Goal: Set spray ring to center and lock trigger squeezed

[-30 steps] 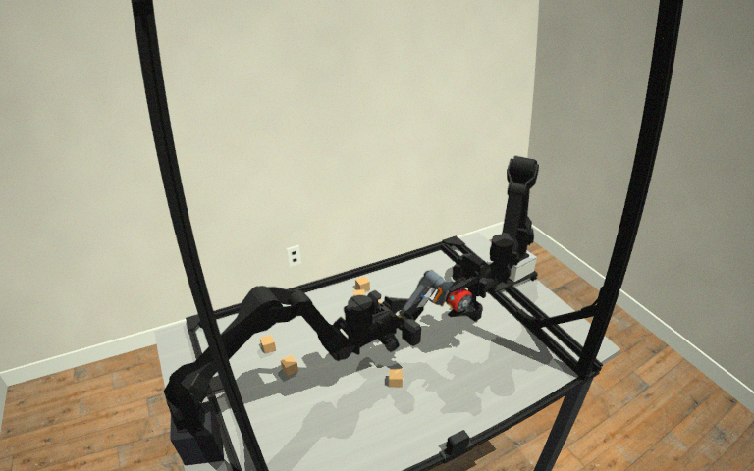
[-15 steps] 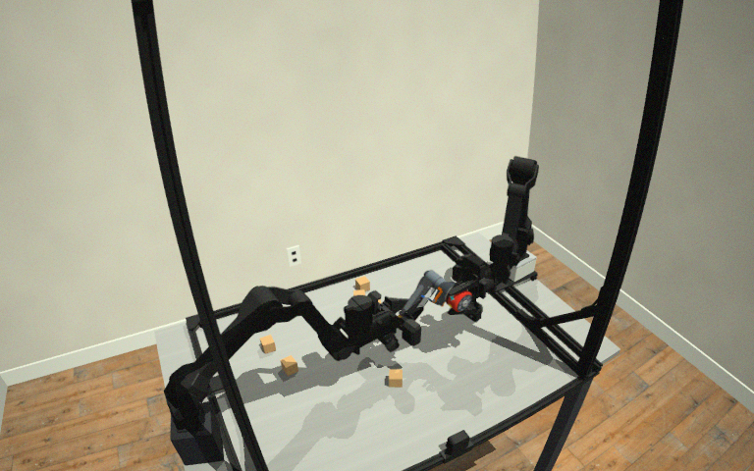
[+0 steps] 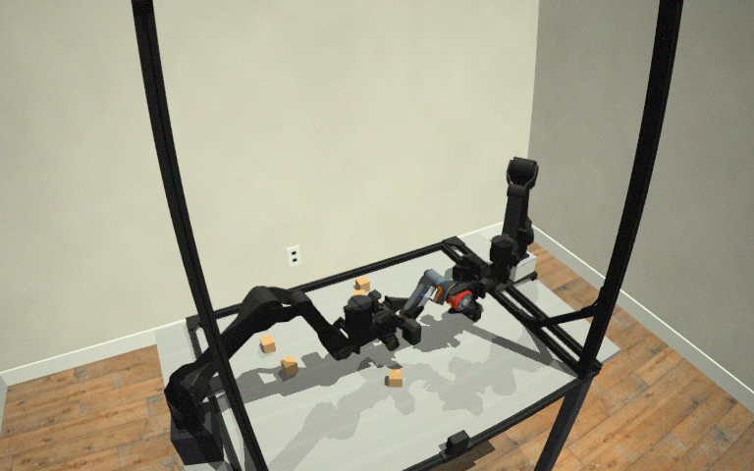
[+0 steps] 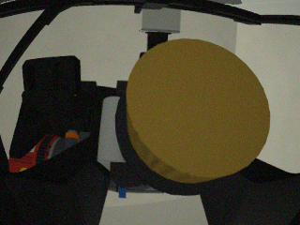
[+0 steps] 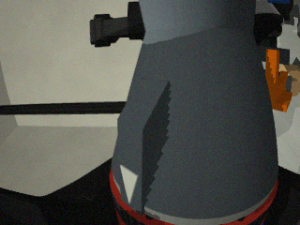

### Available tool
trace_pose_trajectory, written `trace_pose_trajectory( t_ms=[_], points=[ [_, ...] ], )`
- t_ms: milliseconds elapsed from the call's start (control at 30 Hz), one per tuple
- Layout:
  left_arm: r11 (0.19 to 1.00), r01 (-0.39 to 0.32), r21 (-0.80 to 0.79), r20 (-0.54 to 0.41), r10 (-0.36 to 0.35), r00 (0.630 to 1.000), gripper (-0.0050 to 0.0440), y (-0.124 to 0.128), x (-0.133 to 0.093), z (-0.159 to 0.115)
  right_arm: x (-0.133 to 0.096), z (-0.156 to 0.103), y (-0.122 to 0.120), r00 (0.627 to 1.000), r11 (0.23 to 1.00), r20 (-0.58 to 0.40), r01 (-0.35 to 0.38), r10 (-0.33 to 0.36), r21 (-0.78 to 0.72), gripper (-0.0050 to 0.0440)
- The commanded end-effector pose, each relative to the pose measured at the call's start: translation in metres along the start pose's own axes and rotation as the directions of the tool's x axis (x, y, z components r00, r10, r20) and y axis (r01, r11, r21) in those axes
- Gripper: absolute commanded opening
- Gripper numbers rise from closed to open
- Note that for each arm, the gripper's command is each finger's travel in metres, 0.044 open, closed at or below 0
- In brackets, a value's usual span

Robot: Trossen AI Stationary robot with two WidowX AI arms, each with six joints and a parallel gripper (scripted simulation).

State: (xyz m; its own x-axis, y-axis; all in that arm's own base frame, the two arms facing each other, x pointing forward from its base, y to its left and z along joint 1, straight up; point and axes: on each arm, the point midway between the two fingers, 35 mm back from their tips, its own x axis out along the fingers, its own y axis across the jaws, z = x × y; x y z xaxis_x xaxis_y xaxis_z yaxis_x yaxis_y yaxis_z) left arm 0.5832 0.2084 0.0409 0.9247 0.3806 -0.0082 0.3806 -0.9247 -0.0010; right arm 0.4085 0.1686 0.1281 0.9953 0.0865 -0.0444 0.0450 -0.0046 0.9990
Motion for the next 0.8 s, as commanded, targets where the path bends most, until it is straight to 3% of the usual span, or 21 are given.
trace_pose_trajectory(
  t_ms=[0, 100, 233, 467, 767],
  points=[
    [1.000, 0.001, -0.001, -0.008, -0.001, 1.000, 0.0000, 0.0001, 0.0006, -0.0031, 0.0004, 0.0002, -0.0009, 1.000, 1.000, -0.003, 0.010, -0.010, -0.006, 0.0061],
    [1.000, 0.001, -0.001, -0.008, -0.001, 1.000, 0.0000, 0.0001, 0.0006, -0.0031, 0.0008, 0.0000, -0.0007, 0.999, 0.999, -0.002, 0.052, -0.052, -0.005, 0.0000],
    [1.000, 0.001, -0.001, -0.008, -0.001, 1.000, 0.0000, 0.0001, 0.0006, -0.0031, 0.0009, -0.0001, -0.0015, 0.992, 0.992, 0.000, 0.129, -0.129, 0.000, 0.0000],
    [1.000, 0.001, -0.001, -0.008, -0.001, 1.000, 0.0000, 0.0001, 0.0006, -0.0031, 0.0029, -0.0011, 0.0056, 0.982, 0.982, 0.000, 0.189, -0.189, 0.019, 0.0000],
    [1.000, 0.001, -0.001, -0.008, -0.001, 1.000, 0.0000, 0.0001, 0.0006, -0.0031, 0.0047, -0.0023, 0.0037, 0.937, 0.937, 0.003, 0.349, -0.350, 0.023, 0.0000]
  ],
)
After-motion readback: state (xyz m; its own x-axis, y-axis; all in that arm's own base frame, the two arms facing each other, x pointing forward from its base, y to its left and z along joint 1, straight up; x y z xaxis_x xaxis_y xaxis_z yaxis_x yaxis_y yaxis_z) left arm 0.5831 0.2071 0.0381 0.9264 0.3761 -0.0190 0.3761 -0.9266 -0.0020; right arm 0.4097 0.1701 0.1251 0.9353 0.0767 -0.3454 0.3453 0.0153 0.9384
